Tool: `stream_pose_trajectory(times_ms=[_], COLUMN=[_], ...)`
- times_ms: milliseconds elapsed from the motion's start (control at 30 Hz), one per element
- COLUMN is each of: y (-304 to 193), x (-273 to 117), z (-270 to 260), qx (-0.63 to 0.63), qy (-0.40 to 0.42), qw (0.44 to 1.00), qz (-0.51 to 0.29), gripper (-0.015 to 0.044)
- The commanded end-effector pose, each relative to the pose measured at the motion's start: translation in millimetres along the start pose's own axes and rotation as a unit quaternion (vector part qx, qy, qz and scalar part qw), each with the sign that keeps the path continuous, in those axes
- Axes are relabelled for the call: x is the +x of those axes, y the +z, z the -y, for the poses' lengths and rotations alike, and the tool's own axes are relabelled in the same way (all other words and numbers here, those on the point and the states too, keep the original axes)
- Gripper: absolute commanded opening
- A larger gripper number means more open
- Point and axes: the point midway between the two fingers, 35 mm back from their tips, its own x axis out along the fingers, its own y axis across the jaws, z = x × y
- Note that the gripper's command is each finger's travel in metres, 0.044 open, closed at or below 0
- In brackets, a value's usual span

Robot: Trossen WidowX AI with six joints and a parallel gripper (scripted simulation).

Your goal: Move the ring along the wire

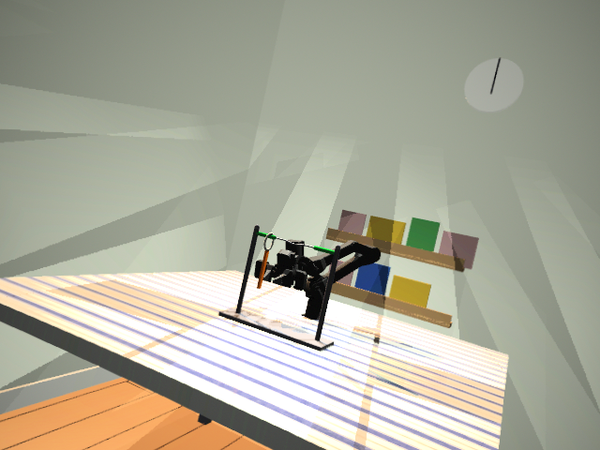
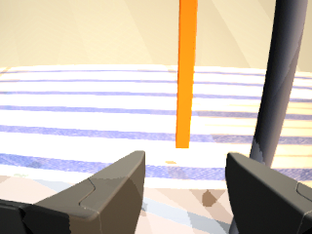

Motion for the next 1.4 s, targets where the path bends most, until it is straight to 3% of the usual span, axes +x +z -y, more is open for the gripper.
stream_pose_trajectory(times_ms=[0, 1367], y=[4, 8], x=[3, 60], z=[1, 4], qx=[-0.003, -0.003], qy=[-0.006, -0.006], qw=[1.0, 1.0], qz=[0.004, 0.005], gripper=[0.016, 0.016])
